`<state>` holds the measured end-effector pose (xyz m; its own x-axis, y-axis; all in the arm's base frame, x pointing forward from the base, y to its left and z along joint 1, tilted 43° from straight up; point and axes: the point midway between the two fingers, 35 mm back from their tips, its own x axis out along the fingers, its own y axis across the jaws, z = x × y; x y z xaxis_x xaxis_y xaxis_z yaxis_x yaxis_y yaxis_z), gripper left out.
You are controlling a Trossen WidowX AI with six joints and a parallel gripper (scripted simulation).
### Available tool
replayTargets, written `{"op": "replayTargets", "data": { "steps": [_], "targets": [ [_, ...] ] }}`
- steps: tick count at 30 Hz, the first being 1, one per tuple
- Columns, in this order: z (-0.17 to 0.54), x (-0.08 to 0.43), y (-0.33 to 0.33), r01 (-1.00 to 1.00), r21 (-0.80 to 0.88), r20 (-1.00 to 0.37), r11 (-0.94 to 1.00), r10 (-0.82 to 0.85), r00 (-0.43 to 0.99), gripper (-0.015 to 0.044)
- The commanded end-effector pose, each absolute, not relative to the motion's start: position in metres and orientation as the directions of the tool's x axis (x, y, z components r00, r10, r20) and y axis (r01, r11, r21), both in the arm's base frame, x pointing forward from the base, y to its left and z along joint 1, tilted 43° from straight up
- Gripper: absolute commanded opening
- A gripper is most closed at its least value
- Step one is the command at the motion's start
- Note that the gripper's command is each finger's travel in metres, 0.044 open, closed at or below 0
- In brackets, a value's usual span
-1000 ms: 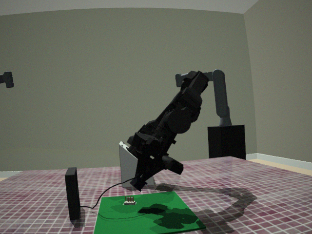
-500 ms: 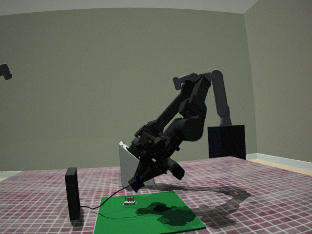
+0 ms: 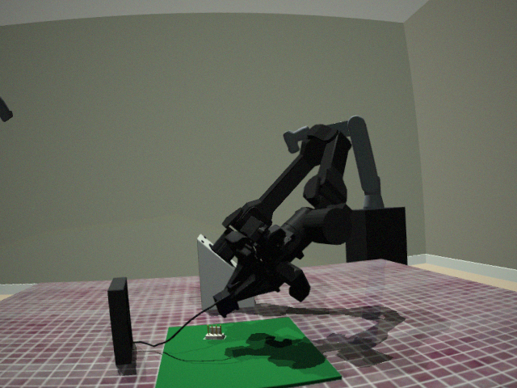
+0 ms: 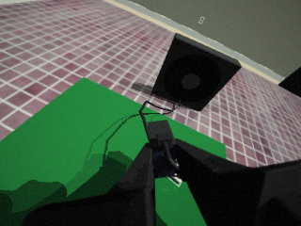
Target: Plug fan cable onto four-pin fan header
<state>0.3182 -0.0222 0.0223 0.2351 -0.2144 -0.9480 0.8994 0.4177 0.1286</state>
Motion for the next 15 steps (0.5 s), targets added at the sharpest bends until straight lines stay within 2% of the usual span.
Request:
{"op": "replayTargets", "data": {
  "steps": [1, 15],
  "targets": [
    [0.029, 0.319, -0.022, 0.903, 0.158, -0.921, 0.401, -0.269, 0.281, 0.0000],
    [0.040, 0.320, -0.018, 0.899, 0.249, -0.830, 0.360, -0.399, 0.390, 0.0000]
  ]
}}
